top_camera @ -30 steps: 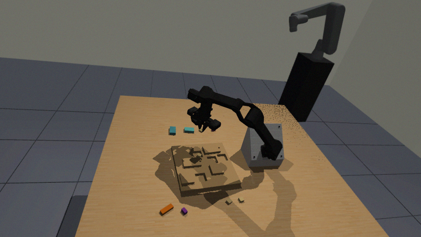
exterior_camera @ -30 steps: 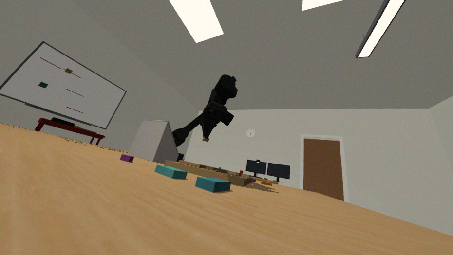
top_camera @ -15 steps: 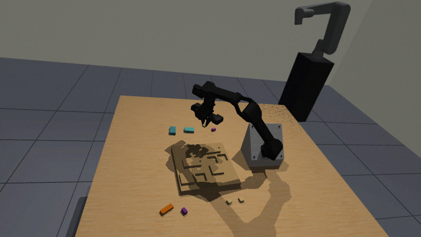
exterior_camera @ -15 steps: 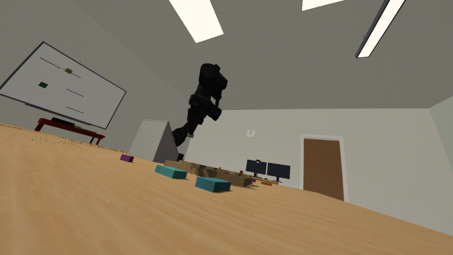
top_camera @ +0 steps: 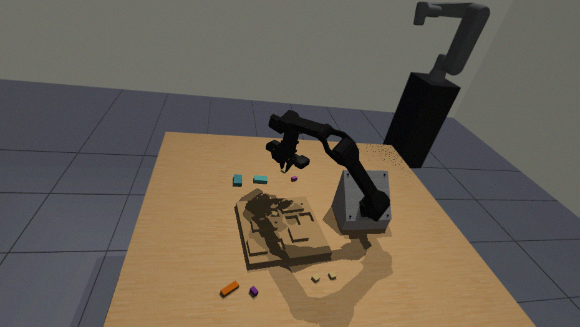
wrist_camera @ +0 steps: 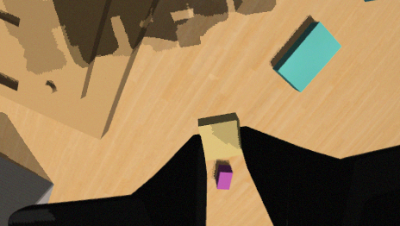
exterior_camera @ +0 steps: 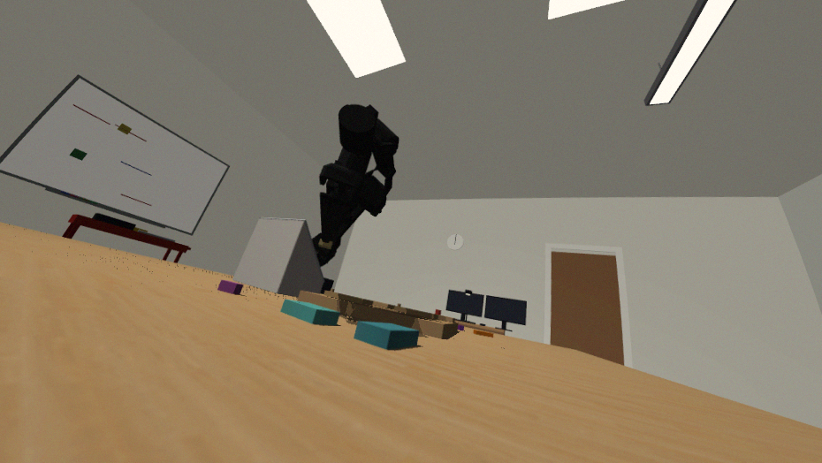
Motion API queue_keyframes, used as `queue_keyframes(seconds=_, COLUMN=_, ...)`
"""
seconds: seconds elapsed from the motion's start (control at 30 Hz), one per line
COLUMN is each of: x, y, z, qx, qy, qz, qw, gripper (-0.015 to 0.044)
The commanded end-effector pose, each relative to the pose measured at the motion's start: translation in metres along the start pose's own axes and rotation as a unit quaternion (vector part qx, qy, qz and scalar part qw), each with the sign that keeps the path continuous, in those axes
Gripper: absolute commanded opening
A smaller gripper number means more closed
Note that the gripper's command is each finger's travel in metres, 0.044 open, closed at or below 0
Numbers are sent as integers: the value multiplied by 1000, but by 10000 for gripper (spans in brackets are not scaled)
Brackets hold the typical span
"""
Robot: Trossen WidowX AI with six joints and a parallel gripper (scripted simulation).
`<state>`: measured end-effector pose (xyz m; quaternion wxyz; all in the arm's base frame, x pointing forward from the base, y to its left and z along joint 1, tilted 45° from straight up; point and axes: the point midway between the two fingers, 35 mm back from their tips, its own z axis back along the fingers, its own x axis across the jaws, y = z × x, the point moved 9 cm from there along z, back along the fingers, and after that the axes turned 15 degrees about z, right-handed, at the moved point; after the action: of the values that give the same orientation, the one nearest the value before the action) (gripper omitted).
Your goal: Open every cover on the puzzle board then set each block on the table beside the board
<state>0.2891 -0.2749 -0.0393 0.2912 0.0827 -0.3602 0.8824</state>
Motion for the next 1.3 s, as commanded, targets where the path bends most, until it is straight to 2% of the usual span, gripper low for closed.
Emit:
queue_keyframes(seconds=0.0, x=0, y=0, z=-8, qx=0, qy=-4, qz=2, qw=1000, gripper=80)
queue_keyframes(seconds=1.27, x=-2, y=-1, z=-71, qx=-1, qy=-4, qz=2, qw=1000, gripper=80)
